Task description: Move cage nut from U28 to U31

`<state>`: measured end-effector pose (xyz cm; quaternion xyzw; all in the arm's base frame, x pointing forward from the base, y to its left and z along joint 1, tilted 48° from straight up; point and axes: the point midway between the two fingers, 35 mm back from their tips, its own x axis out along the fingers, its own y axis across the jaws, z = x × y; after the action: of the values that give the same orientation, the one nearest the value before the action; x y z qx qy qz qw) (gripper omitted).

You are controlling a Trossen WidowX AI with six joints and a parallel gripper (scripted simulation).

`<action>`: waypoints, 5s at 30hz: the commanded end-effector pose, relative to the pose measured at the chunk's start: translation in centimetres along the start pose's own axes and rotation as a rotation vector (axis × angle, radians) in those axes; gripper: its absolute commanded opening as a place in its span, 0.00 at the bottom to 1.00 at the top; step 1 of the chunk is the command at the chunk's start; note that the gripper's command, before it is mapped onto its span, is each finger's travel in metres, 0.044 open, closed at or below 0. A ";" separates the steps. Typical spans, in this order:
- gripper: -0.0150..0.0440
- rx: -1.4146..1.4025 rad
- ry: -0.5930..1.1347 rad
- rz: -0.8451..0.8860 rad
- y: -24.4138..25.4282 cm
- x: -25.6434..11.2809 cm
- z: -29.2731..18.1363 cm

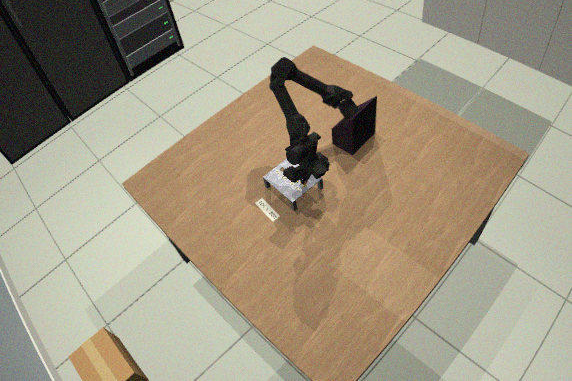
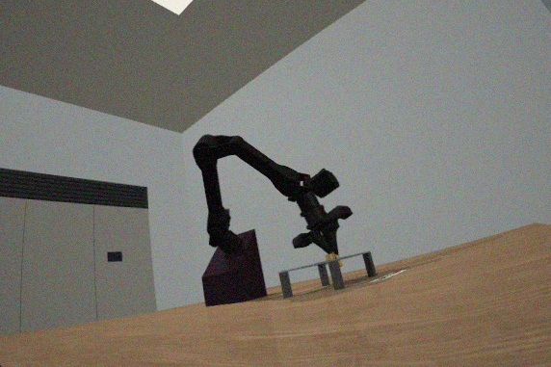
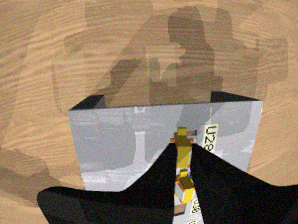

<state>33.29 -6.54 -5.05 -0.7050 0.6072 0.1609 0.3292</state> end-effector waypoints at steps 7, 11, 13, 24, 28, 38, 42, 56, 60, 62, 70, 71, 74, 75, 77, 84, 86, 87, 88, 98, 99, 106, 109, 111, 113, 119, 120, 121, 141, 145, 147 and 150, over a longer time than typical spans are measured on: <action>0.30 -0.005 0.004 -0.012 0.1 0.0 0.0; 0.30 -0.005 0.004 -0.018 0.1 0.0 0.0; 0.30 -0.005 0.004 -0.021 0.1 0.0 0.0; 0.30 -0.006 0.004 -0.038 0.2 0.0 0.0; 0.30 -0.006 0.004 -0.043 0.2 0.0 0.0; 0.30 -0.006 0.004 -0.057 0.3 0.0 0.0; 0.30 -0.006 0.004 -0.063 0.3 0.0 0.0; 0.30 -0.006 0.004 -0.081 0.4 0.0 0.0; 0.30 -0.006 0.004 -0.085 0.4 0.0 0.0; 0.30 -0.006 0.004 -0.088 0.4 0.0 0.0; 0.30 -0.006 0.004 -0.098 0.5 0.0 0.0; 0.30 -0.006 0.004 -0.098 0.5 0.0 0.0; 0.30 -0.006 0.004 -0.101 0.5 0.0 0.0; 0.30 -0.006 0.004 -0.102 0.5 0.0 0.0; 0.30 -0.006 0.004 -0.106 0.5 0.0 0.0; 0.30 -0.006 0.003 -0.114 0.5 0.0 0.0; 0.30 -0.007 0.003 -0.117 0.5 0.0 0.0; 0.30 -0.007 0.003 -0.119 0.5 0.0 0.0; 0.30 -0.007 0.003 -0.121 0.5 0.0 0.0; 0.30 -0.007 0.003 -0.133 0.6 0.0 0.0; 0.30 -0.007 0.003 -0.135 0.6 0.0 0.0; 0.30 -0.007 0.003 -0.143 0.6 0.0 0.0; 0.30 -0.007 0.003 -0.146 0.6 0.0 0.0; 0.30 -0.007 0.003 -0.149 0.6 0.0 0.0; 0.30 -0.007 0.003 -0.152 0.7 0.0 0.0; 0.30 -0.007 0.003 -0.159 0.7 0.0 0.0; 0.30 -0.007 0.003 -0.160 0.7 0.0 0.0; 0.30 -0.007 0.003 -0.161 0.7 0.0 0.0; 0.30 -0.007 0.003 -0.184 0.8 0.0 0.0; 0.30 -0.007 0.004 -0.183 0.8 0.0 0.0; 0.30 -0.007 0.004 -0.181 0.8 0.0 0.0; 0.30 -0.007 0.004 -0.179 0.8 0.0 0.0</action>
<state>32.50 -6.55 -5.28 -0.7579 0.5407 0.1321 0.3404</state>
